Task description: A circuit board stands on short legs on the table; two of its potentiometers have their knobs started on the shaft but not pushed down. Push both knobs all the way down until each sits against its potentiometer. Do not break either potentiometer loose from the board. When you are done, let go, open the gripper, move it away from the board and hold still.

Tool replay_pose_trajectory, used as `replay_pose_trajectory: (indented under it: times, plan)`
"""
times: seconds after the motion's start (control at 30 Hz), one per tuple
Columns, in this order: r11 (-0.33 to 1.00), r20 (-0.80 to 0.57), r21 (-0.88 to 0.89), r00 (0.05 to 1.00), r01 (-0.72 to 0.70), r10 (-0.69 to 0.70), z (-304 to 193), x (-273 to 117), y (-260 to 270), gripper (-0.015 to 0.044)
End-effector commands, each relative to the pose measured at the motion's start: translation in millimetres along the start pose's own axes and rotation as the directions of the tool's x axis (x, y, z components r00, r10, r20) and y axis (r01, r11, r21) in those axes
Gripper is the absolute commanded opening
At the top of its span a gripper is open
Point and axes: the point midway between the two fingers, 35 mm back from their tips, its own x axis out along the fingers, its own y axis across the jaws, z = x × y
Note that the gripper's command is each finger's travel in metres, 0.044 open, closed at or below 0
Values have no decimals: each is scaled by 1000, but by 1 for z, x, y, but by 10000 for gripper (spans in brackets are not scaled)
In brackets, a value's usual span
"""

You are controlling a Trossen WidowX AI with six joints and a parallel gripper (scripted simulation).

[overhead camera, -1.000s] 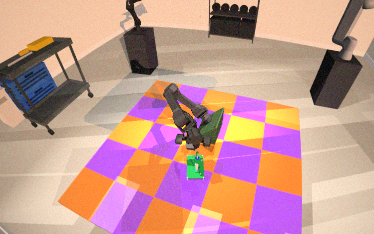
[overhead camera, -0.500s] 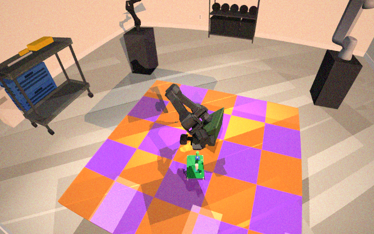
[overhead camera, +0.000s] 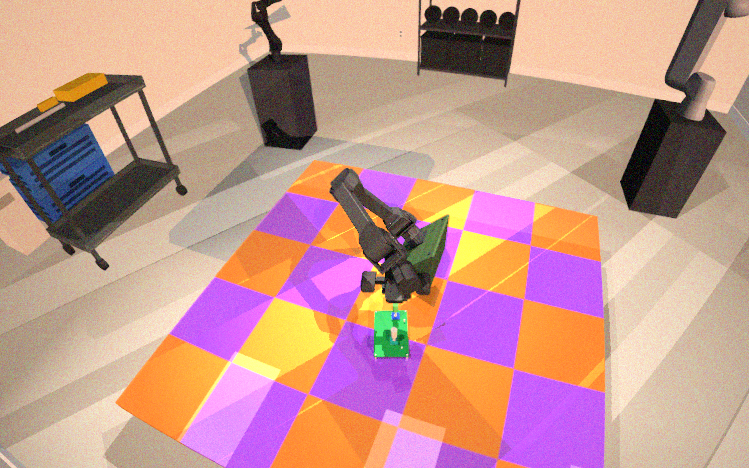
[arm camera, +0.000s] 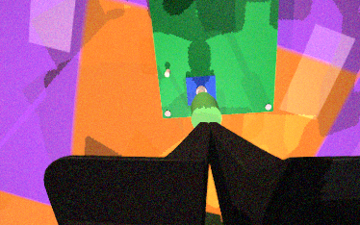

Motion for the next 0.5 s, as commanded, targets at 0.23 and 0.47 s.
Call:
replay_pose_trajectory:
  times: [0.23, 0.47]
  plan:
    - [1000, -7, -8, 1000, 7, -7, -2, 16, -1, 0]
    - [1000, -7, -8, 1000, 7, -7, -2, 15, -1, 0]
